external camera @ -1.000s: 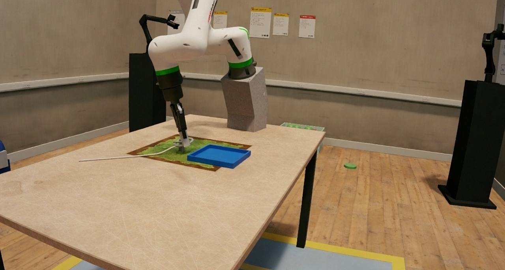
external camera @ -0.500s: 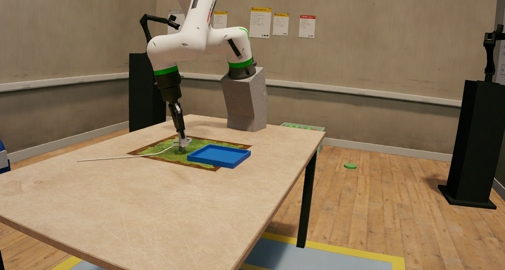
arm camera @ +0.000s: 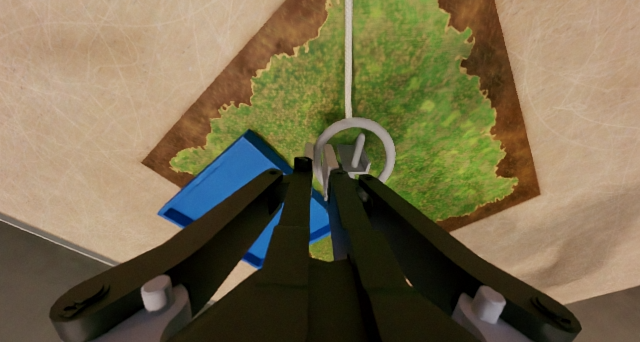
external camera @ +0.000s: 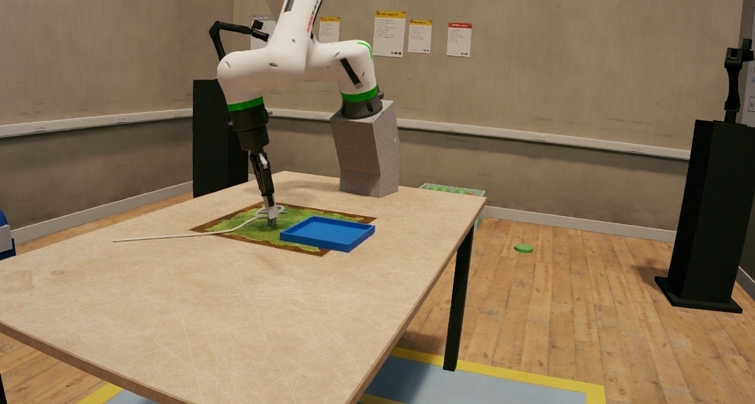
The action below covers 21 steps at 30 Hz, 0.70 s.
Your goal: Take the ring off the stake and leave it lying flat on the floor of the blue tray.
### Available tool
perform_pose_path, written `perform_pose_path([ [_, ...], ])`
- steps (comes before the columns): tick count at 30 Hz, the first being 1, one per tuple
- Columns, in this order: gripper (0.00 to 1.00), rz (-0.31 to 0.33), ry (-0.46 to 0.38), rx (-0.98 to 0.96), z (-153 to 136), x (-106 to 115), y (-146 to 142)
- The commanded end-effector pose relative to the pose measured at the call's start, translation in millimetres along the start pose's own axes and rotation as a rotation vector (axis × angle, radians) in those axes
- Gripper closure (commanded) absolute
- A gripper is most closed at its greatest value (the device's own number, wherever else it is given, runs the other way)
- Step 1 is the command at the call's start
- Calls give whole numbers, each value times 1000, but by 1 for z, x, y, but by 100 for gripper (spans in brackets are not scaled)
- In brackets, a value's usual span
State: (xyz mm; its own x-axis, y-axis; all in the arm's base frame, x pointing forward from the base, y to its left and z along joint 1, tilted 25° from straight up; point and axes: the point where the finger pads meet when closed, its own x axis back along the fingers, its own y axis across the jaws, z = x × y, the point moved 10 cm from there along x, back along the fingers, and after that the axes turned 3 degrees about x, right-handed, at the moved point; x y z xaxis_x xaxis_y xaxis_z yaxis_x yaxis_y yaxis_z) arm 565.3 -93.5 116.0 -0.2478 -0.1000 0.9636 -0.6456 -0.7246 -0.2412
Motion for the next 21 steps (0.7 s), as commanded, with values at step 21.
perform_pose_path([
  [21,90,-5,81,-1,-11,6,-1],
])
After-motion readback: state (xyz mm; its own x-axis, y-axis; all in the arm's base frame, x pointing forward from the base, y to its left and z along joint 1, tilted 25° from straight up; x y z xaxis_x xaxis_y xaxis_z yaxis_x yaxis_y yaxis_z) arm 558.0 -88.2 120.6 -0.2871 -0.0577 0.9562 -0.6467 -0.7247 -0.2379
